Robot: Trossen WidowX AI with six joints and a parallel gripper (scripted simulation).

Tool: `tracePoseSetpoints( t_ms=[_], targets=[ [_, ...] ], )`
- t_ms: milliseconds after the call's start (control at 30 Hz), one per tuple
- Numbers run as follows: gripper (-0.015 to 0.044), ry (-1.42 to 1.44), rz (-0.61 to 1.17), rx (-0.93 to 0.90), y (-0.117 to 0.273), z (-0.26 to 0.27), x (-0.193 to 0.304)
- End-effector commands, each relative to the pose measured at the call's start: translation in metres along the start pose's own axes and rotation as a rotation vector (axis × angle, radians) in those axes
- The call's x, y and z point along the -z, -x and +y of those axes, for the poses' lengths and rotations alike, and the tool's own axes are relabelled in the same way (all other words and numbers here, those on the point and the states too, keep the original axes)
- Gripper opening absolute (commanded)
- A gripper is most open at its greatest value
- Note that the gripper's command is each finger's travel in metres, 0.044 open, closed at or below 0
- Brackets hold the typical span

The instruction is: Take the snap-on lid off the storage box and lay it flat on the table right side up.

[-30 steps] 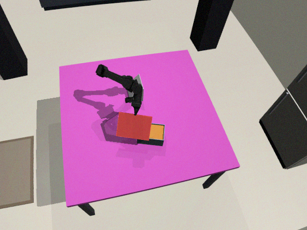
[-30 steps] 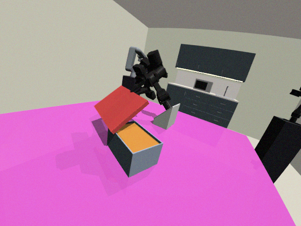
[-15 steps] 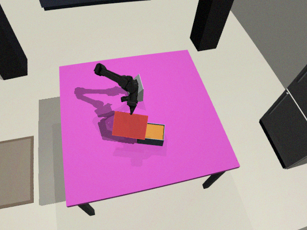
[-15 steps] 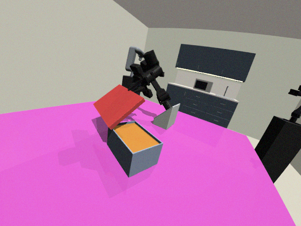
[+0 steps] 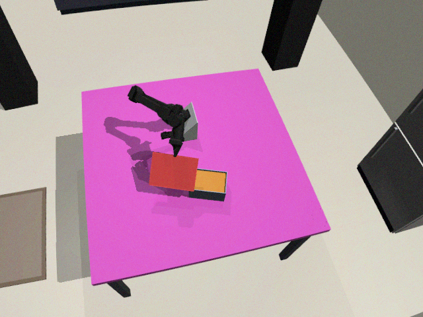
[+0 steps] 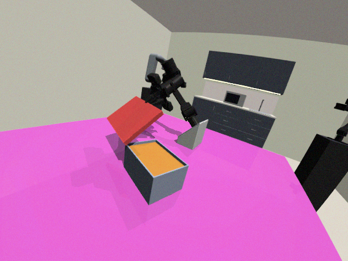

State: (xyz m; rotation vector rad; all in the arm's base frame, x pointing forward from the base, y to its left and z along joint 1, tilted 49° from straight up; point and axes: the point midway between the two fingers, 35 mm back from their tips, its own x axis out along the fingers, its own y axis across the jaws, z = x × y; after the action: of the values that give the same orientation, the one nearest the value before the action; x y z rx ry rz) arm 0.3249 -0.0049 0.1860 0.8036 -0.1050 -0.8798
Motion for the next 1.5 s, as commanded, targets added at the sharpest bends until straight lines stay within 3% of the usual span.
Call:
tracePoseSetpoints(
  t_ms=[0, 1467],
  targets=[
    [0.0000, -0.009, 0.009, -0.010, 0.003, 0.002, -0.010],
    [0.0000, -0.006, 0.008, -0.010, 0.009, -0.005, -0.097]
  ],
)
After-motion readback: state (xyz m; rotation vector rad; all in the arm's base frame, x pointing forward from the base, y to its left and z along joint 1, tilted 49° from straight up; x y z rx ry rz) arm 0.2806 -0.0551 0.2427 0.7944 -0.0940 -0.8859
